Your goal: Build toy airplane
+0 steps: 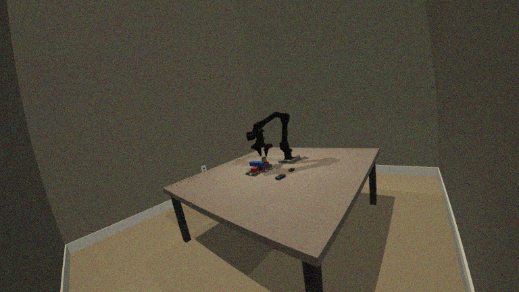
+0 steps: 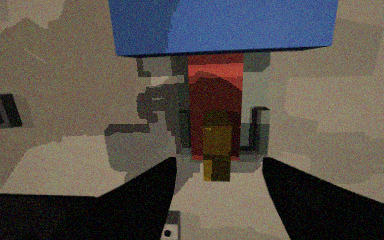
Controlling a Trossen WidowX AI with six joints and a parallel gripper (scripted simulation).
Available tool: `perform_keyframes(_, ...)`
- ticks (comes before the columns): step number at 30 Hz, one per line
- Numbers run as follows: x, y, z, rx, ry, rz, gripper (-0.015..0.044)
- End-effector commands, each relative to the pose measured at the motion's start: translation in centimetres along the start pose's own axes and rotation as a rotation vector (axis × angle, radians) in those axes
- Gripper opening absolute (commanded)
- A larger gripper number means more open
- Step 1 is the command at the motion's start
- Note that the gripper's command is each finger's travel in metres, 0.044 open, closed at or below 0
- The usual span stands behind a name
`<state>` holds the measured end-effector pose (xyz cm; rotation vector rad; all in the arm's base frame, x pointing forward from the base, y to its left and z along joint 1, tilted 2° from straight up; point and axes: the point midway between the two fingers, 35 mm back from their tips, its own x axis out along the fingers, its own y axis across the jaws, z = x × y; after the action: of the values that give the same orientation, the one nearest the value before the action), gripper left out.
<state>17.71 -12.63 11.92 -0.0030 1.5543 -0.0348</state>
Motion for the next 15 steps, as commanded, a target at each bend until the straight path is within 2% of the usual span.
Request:
perform_keyframes(1, -4.38, -0.03, 0.04, -0.002, -0.023, -0.015, 0.026)
perform_keyframes(15, -5.23, -0.01, -0.06, -0.002, -0.023, -0.014, 0.026)
